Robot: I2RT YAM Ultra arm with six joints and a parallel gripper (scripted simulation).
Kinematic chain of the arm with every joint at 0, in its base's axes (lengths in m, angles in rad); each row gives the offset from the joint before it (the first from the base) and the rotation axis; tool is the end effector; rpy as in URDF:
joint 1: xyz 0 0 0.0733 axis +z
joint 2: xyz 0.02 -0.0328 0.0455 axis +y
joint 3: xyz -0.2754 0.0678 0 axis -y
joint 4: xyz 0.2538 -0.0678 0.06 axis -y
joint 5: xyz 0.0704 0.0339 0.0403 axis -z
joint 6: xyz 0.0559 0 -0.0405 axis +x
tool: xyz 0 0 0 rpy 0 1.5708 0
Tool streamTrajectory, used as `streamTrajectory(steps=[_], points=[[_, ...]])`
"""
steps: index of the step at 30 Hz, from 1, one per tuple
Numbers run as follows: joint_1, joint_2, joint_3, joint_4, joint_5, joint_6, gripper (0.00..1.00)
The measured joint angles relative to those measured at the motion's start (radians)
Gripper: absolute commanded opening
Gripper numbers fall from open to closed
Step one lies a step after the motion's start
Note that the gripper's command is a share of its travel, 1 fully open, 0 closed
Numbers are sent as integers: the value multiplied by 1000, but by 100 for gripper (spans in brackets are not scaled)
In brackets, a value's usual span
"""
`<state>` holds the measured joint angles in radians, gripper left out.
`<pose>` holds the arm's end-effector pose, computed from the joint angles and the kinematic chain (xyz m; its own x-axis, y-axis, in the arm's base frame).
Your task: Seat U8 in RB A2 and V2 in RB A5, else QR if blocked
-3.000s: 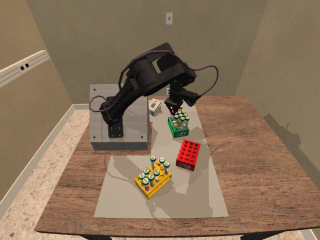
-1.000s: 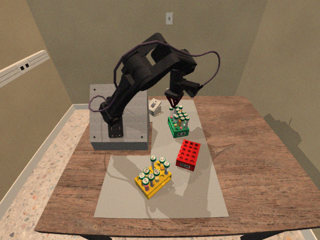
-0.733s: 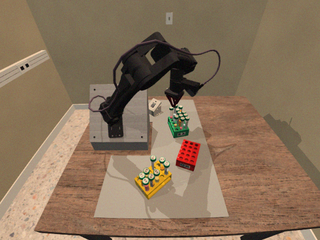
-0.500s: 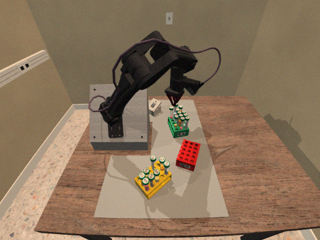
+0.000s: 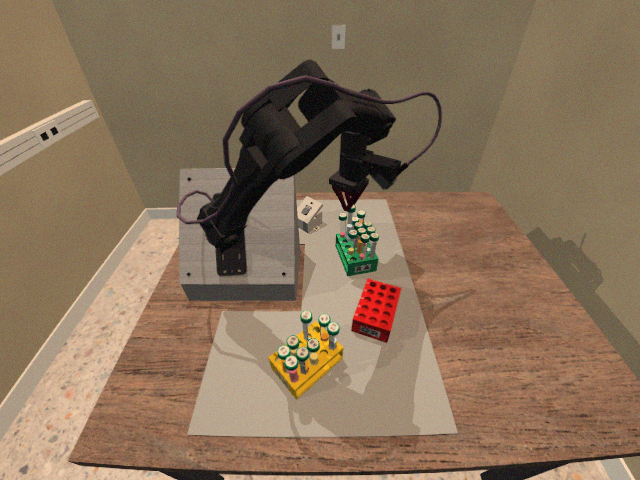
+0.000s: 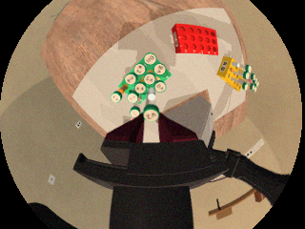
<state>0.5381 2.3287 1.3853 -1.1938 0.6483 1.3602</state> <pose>0.3130 0.1488 0.0517 -0.8230 0.4166 -0.3861 0.5650 0.5313 -0.6313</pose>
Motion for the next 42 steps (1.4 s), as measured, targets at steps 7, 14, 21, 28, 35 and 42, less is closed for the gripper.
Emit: streamTrajectory(steps=[7, 14, 21, 28, 35, 42], points=[[15, -34, -34, 3, -8, 14, 0], [27, -55, -76, 11, -15, 27, 0], [45, -88, -127, 21, -25, 43, 0], [58, -111, -163, 27, -31, 58, 0], [42, -159, -201, 24, -31, 53, 0], [-12, -226, -215, 9, -11, 19, 0]])
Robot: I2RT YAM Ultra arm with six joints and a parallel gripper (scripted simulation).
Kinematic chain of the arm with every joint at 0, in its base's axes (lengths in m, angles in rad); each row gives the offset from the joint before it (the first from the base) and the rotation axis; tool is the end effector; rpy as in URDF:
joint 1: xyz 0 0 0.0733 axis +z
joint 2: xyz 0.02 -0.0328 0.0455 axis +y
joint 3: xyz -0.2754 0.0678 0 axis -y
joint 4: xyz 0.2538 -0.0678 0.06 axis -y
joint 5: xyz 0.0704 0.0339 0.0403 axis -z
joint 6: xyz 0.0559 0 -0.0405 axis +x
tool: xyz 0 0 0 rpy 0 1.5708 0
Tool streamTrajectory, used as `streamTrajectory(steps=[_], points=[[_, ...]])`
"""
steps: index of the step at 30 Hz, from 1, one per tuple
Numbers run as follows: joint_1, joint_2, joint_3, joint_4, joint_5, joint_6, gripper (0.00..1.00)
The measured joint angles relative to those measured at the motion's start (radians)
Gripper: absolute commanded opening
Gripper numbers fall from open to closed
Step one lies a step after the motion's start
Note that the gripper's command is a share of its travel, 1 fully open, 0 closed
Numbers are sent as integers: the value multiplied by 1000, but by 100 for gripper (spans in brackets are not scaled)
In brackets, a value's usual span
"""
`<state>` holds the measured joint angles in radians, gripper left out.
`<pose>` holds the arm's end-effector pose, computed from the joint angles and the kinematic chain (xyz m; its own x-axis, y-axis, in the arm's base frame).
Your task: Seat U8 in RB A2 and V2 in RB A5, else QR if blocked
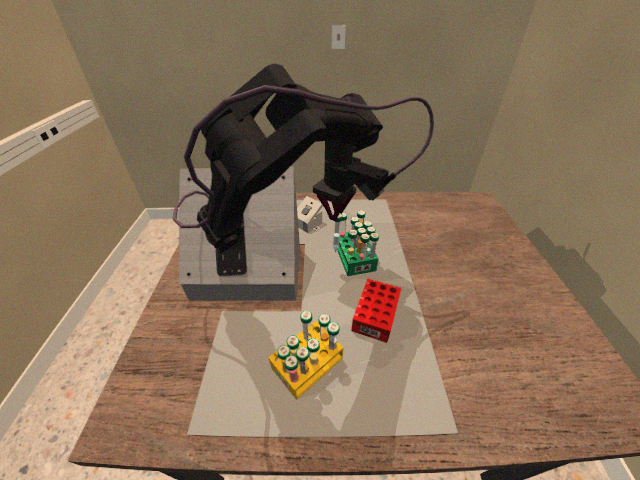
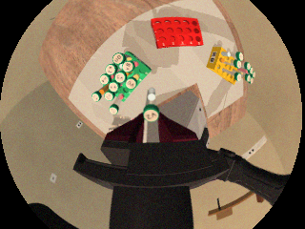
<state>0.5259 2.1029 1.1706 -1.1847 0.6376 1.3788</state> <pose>0.2748 0.1223 0.0896 -0.7995 0.4480 -0.4002 0.5975 0.5241 -0.6070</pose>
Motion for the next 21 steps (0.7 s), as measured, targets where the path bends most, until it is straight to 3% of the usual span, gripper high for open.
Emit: streamTrajectory(steps=[21], points=[[-118, -152, -21, -44, 61, -142, 0]])
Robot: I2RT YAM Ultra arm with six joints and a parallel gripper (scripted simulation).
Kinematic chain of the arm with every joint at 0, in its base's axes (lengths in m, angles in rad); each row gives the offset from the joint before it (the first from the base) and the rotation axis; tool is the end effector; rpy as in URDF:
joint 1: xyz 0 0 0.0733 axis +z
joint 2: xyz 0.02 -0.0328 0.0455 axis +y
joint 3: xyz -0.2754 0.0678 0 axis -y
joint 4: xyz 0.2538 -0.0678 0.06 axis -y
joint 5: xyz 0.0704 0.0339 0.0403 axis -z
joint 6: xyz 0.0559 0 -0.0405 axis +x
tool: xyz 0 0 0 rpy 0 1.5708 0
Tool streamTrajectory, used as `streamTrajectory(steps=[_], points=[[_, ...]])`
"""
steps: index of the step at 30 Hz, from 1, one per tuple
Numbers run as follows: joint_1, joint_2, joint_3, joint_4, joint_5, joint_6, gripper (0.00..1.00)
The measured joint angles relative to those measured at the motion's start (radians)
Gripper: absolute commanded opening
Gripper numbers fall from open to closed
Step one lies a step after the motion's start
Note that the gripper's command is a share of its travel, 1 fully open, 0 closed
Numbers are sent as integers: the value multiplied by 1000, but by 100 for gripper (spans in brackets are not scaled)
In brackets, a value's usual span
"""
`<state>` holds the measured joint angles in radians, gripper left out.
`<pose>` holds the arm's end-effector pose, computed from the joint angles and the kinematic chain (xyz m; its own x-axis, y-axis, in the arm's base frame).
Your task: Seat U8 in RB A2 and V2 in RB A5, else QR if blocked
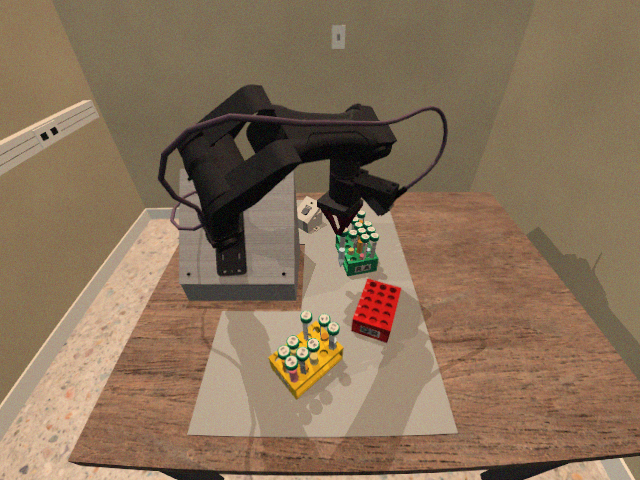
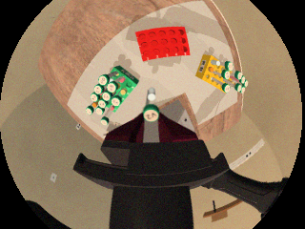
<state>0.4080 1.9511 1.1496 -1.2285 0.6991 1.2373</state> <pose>0.2814 0.0837 0.1326 -0.8037 0.4405 -0.4000 0.5924 0.5290 -0.6076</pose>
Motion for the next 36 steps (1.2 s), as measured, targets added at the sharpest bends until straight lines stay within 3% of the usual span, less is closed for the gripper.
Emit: streamTrajectory(steps=[24, 36], points=[[-165, -154, 30, -55, 68, -200, 0], [-162, -154, 35, -56, 74, -449, 0]])
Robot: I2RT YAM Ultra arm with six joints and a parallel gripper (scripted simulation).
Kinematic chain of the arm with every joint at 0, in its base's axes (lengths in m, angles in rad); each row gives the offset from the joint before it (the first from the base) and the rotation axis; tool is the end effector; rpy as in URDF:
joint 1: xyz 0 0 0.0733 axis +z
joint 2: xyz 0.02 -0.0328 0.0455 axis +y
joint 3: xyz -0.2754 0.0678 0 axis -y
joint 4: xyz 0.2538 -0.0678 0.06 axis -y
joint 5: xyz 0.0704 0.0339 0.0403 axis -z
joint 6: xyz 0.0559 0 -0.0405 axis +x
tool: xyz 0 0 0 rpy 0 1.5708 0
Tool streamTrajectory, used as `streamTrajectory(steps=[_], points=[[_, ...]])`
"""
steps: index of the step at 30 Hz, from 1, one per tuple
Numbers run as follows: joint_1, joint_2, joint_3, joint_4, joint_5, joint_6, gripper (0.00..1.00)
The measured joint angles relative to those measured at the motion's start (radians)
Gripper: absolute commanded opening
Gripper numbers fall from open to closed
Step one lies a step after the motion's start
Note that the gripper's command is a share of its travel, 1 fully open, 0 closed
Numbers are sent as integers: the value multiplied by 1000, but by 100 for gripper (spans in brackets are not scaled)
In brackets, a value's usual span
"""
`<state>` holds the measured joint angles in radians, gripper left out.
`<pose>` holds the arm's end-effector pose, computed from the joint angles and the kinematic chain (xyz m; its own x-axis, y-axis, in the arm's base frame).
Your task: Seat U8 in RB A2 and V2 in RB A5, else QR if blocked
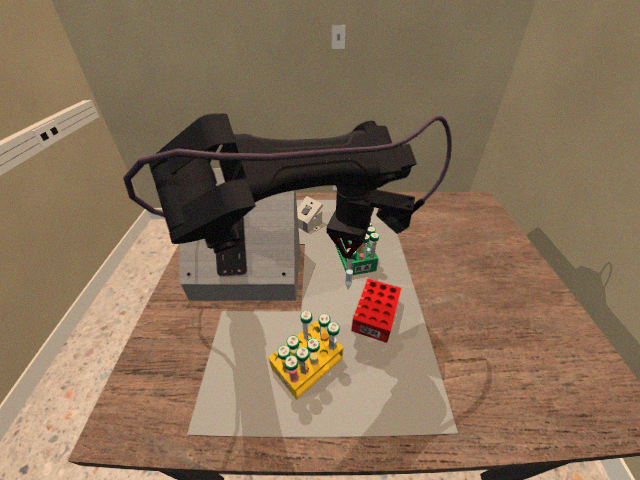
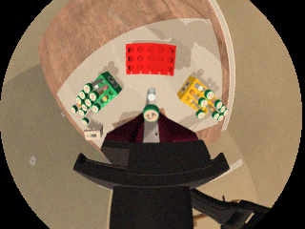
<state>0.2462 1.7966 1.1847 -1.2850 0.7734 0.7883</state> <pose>0.2889 0.0335 0.1860 -0.9253 0.2907 -0.2434 0.3755 0.6146 -0.6938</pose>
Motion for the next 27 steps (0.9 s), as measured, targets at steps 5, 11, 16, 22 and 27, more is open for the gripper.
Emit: streamTrajectory(steps=[5, 11, 16, 22, 27], points=[[0, 2, 0, 0, 1, -145, 0], [0, -10, -7, -4, 1, -241, 0], [-6, -57, -43, -7, 1, -274, 0], [-16, -140, -97, -22, 3, -296, 0], [-24, -205, -135, -39, 5, -311, 0]])
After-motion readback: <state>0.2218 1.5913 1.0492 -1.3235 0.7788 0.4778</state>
